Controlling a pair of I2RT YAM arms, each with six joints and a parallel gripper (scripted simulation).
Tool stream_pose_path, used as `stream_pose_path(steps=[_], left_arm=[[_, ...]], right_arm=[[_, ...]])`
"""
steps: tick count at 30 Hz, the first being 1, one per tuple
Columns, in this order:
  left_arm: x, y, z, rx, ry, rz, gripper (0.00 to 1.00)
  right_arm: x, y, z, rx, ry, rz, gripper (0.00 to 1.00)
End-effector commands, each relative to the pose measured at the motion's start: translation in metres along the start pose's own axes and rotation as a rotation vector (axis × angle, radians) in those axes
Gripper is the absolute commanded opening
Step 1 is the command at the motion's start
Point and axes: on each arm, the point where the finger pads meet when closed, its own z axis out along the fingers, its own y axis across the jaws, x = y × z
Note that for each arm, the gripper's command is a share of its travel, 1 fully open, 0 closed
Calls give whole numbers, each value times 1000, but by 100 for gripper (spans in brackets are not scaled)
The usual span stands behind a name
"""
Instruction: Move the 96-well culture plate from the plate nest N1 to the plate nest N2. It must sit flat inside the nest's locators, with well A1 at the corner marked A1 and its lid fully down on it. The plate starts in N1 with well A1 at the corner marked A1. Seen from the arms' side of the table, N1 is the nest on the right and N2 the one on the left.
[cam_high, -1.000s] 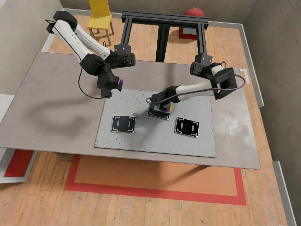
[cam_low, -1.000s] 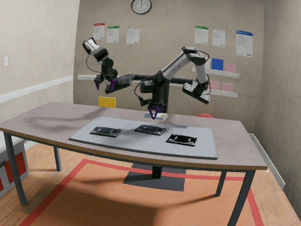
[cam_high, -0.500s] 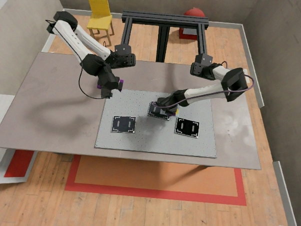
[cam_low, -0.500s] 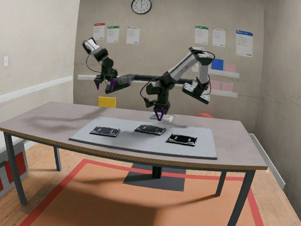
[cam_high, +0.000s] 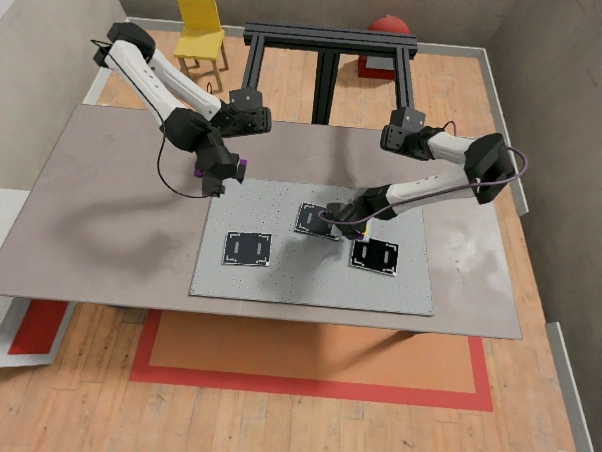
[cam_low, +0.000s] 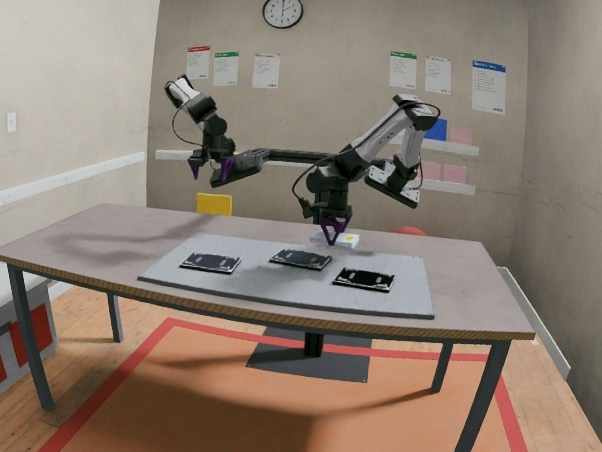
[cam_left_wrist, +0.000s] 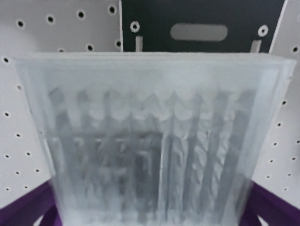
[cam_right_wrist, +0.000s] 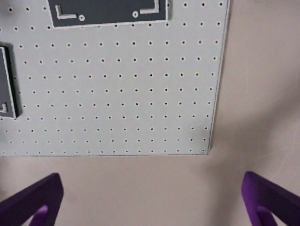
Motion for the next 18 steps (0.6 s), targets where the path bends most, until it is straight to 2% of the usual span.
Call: stream_pose_path(steps=[1, 18], left_arm=[[12, 11, -3, -17, -22, -10, 0], [59, 27, -3, -16, -18, -5, 0]], right_arm=[[-2, 0, -2, -5, -5, -5, 100], [-2, 0, -2, -5, -5, -5, 100]])
